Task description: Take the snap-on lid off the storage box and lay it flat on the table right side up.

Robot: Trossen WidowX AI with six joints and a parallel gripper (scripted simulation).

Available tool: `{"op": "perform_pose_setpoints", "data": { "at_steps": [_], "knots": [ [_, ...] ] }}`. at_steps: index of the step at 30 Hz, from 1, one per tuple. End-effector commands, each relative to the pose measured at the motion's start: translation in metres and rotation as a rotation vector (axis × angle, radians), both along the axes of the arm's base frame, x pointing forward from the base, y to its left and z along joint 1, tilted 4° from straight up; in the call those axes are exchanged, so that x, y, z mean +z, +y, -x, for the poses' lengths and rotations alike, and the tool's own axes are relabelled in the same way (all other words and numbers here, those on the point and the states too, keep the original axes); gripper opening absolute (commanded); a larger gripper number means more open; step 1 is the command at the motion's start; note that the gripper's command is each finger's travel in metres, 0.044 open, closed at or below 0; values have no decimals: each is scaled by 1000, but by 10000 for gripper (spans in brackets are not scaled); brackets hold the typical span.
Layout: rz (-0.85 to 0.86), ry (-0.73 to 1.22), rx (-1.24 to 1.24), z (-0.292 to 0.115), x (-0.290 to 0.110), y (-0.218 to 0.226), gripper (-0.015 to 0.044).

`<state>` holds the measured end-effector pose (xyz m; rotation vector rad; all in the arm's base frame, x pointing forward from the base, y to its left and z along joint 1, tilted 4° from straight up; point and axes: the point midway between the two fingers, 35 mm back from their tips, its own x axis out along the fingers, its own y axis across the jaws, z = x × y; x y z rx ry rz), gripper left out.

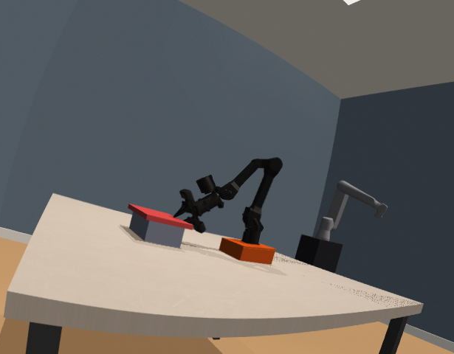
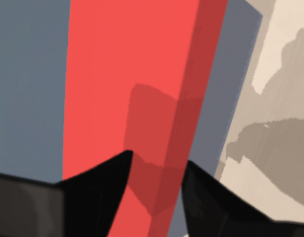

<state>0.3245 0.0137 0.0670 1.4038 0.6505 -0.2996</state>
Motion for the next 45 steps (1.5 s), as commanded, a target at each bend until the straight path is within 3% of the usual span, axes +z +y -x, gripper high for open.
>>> {"op": "perform_pose_setpoints", "data": {
  "at_steps": [1,45],
  "knots": [
    [0,0,0,0,1,0,0],
    [0,0,0,2,9,0,0]
  ]
}}
